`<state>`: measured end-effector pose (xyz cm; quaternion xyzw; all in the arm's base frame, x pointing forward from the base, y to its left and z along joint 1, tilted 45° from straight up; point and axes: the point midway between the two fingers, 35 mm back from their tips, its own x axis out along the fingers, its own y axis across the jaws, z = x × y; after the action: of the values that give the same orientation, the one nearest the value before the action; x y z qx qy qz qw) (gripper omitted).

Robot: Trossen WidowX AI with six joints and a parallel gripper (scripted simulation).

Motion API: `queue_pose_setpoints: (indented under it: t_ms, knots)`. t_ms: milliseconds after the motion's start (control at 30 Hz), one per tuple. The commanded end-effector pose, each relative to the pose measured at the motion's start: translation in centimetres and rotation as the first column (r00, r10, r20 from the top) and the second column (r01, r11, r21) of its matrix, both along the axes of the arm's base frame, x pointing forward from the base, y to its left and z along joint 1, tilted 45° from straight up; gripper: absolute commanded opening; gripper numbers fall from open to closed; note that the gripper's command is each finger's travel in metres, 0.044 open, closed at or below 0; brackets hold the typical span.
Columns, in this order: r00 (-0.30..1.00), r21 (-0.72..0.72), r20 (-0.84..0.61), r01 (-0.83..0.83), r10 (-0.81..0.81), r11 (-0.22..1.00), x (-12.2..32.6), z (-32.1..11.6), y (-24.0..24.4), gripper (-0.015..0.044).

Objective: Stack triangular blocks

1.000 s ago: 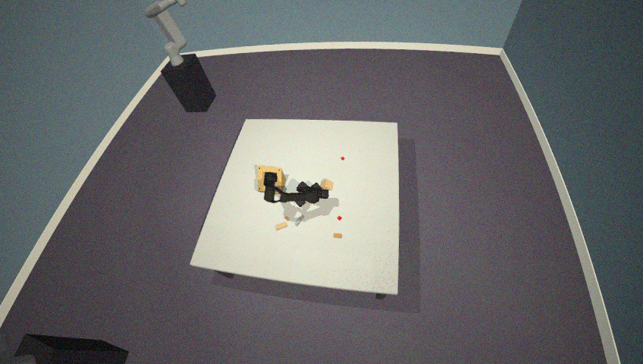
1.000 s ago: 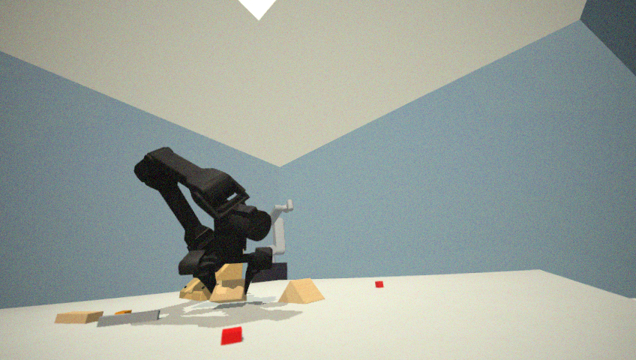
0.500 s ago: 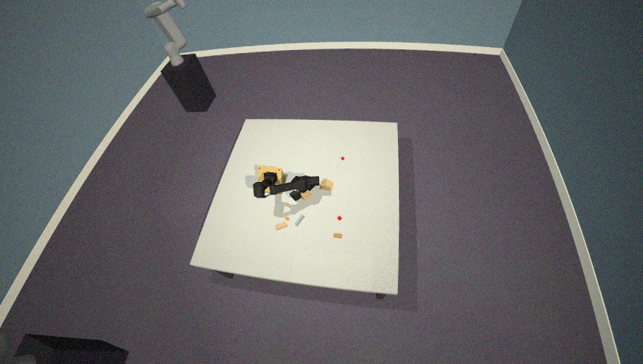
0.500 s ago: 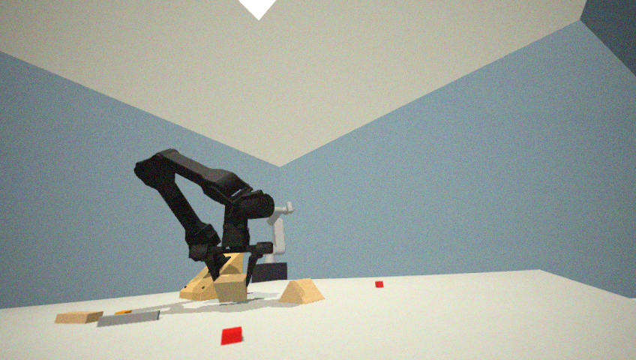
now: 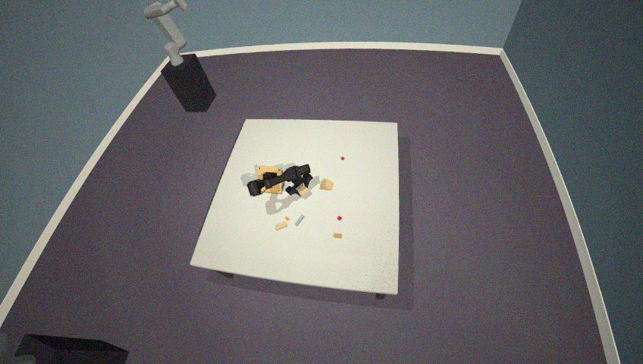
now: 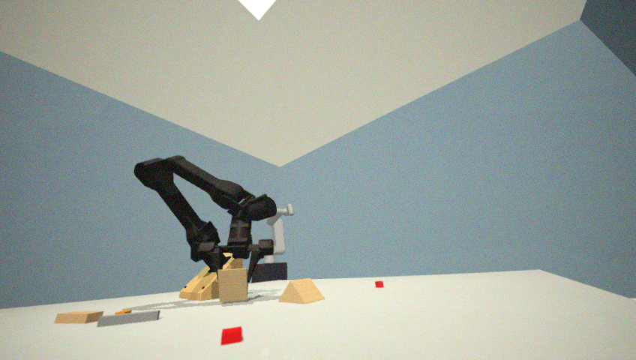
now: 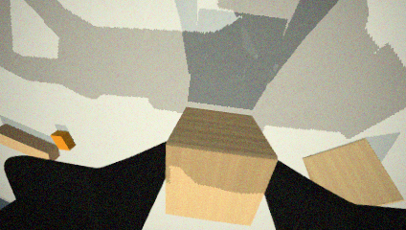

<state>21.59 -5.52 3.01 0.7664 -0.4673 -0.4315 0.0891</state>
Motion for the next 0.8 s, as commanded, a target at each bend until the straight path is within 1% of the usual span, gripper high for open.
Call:
queue_pose_setpoints:
  t_ms: [0,533,567,767]
  knots:
    - [0.997,-0.065,0.051,-0.050,0.053,0.997,-0.7,-0.3,0.3,0.0000]
    - [0.929,-0.340,0.217,-0.216,0.300,0.915,-3.0,-2.2,1.1,0.0000]
    - [0.946,-0.297,0.195,-0.194,0.259,0.935,-2.6,-2.1,1.2,0.0026]
    - [0.946,-0.297,0.195,-0.194,0.259,0.935,-2.6,-2.1,1.2,0.0184]
